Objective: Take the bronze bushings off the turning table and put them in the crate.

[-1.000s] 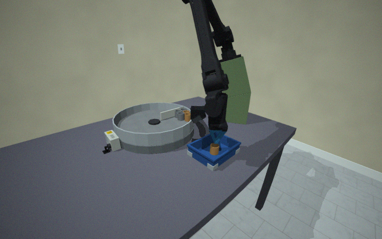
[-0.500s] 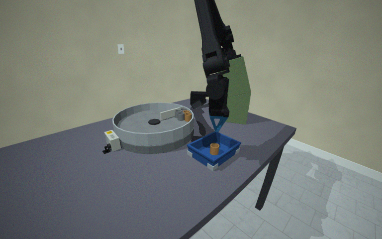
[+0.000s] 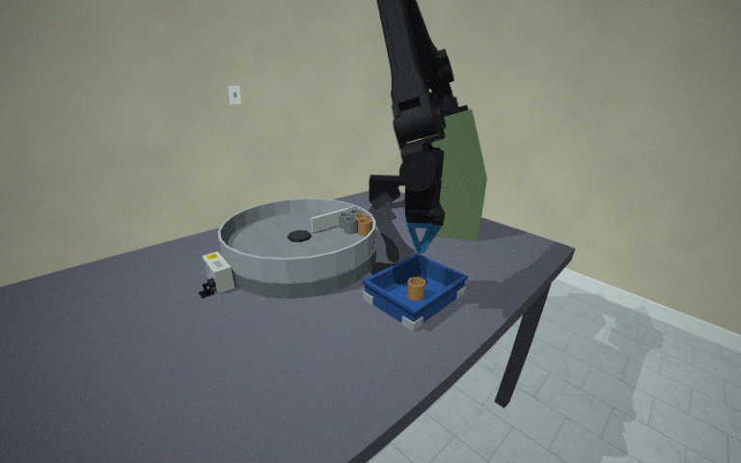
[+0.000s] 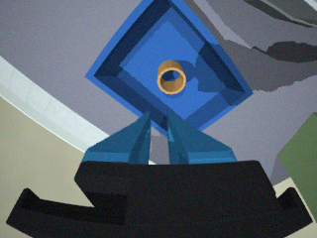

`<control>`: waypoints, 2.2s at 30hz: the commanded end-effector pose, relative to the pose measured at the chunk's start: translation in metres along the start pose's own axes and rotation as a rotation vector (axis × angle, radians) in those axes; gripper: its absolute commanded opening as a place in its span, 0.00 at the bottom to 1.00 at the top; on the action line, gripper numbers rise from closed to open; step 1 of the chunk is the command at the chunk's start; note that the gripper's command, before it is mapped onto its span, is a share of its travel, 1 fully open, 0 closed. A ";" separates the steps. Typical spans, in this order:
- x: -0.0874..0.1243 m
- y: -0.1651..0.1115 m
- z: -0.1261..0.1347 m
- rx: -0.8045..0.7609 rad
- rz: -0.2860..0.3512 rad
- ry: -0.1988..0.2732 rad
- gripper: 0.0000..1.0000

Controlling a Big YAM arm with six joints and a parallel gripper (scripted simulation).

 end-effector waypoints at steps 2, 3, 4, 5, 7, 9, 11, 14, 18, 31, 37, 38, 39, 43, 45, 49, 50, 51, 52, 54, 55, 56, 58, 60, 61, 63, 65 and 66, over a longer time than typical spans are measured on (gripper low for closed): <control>0.004 -0.004 0.001 0.001 -0.004 0.003 0.15; 0.004 -0.004 0.001 0.001 -0.004 0.003 0.15; 0.004 -0.004 0.001 0.001 -0.004 0.003 0.15; 0.004 -0.004 0.001 0.001 -0.004 0.003 0.15; 0.004 -0.004 0.001 0.001 -0.004 0.003 0.15; 0.004 -0.004 0.001 0.001 -0.004 0.003 0.15; 0.004 -0.004 0.001 0.001 -0.004 0.003 0.15; 0.004 -0.004 0.001 0.001 -0.004 0.003 0.15; 0.004 -0.004 0.001 0.001 -0.004 0.003 0.15; 0.004 -0.004 0.001 0.001 -0.004 0.003 0.15; 0.004 -0.004 0.001 0.001 -0.004 0.003 0.15; 0.004 -0.004 0.001 0.001 -0.004 0.003 0.15; 0.004 -0.004 0.001 0.001 -0.004 0.003 0.15; 0.004 -0.004 0.001 0.001 -0.004 0.003 0.15; 0.004 -0.004 0.001 0.001 -0.004 0.003 0.15; 0.004 -0.004 0.001 0.001 -0.004 0.003 0.15; 0.004 -0.004 0.001 0.001 -0.004 0.003 0.15; 0.004 -0.004 0.001 0.001 -0.004 0.003 0.15; 0.004 -0.004 0.001 0.001 -0.004 0.003 0.15; 0.004 -0.004 0.001 0.001 -0.004 0.003 0.15; 0.004 -0.004 0.001 0.001 -0.004 0.003 0.15; 0.004 -0.004 0.001 0.001 -0.004 0.003 0.15; 0.004 -0.004 0.001 0.001 -0.004 0.003 0.15; 0.004 -0.004 0.001 0.001 -0.004 0.003 0.15; 0.004 -0.004 0.001 0.001 -0.004 0.003 0.15; 0.009 0.008 0.003 -0.012 -0.008 0.027 0.14; 0.011 0.018 -0.006 -0.013 -0.010 0.033 0.14; 0.011 0.025 -0.016 -0.013 -0.011 0.032 0.14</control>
Point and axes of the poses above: the point where the finger pads meet when closed, its own x axis back along the fingers, its own z axis across the jaws, y = z × x, the point moved 10 cm from there along x, back along the fingers, and after that the axes turned 7 degrees about -x, right-handed, at the moved point
